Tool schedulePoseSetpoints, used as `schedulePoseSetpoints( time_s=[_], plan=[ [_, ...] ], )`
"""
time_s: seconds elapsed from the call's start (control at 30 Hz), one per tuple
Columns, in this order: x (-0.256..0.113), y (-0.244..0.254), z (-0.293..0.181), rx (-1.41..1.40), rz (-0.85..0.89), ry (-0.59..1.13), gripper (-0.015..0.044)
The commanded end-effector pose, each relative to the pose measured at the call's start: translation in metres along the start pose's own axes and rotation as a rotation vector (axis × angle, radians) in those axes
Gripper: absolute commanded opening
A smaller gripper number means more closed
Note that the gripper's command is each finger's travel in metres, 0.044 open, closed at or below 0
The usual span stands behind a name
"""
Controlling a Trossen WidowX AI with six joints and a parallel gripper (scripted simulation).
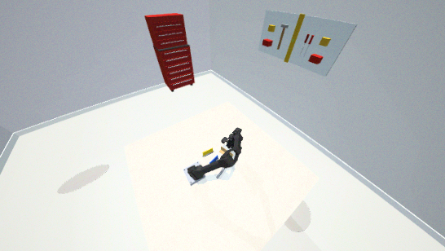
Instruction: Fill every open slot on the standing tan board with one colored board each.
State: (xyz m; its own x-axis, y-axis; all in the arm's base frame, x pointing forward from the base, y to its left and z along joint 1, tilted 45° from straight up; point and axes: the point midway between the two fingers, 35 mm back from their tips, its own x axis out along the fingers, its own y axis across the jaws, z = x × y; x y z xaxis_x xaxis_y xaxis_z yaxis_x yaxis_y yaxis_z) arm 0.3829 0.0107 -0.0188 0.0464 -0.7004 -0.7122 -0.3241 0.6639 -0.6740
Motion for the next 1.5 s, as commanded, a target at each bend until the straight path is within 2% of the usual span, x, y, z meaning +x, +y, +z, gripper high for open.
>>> schedulePoseSetpoints(
  time_s=[0.0, 1.47],
  plan=[
    [0.003, 0.0, -0.001, -0.003, -0.002, 0.002, 0.0],
    [0.02, 0.0, -0.001, -0.003, -0.003, 0.002, 0.0]
  ],
)
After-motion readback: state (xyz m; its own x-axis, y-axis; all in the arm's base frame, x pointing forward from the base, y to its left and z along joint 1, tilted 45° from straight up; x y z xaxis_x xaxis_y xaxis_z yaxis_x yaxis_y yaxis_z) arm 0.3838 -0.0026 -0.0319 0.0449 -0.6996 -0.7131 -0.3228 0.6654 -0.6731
